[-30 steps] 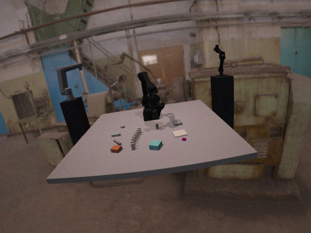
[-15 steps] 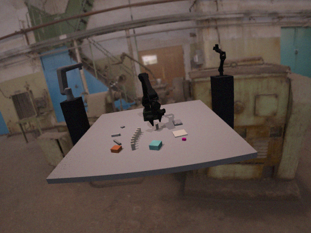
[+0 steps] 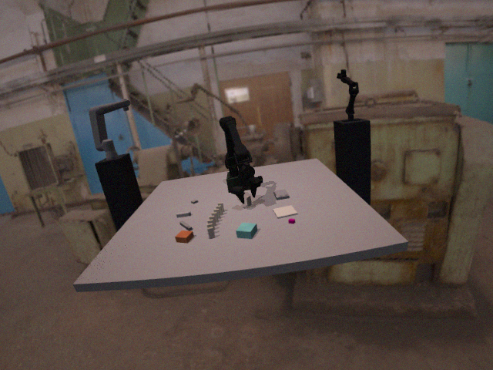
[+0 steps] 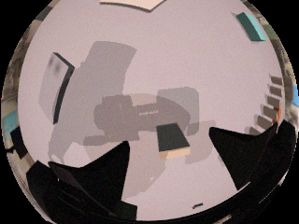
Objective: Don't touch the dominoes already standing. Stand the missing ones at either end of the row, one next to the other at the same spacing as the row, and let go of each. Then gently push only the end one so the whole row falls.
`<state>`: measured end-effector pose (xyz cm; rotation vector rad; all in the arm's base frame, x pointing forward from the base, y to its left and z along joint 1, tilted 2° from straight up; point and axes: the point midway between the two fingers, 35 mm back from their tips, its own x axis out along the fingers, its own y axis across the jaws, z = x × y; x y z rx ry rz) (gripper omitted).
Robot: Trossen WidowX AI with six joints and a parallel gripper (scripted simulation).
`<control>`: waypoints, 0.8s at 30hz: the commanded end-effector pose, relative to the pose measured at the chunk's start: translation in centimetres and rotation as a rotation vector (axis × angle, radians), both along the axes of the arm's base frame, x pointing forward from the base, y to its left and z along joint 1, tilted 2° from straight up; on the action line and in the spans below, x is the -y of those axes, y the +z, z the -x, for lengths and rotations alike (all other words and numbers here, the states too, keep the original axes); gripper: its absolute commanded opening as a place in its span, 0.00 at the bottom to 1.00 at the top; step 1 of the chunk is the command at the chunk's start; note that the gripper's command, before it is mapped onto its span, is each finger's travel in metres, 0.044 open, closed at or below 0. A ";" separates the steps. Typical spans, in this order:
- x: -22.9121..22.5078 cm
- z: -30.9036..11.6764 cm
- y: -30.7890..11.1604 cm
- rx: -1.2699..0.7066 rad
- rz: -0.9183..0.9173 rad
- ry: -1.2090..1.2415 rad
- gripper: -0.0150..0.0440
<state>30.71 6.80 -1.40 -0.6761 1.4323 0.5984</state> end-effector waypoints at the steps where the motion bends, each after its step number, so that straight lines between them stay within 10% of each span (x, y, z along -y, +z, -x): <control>1: 0.0 0.1 -0.3 -0.002 -0.003 0.004 0.87; 11: 0.0 0.1 -0.3 -0.002 -0.003 0.004 0.44; 24: -0.3 -0.5 3.4 0.012 -0.041 -0.020 0.44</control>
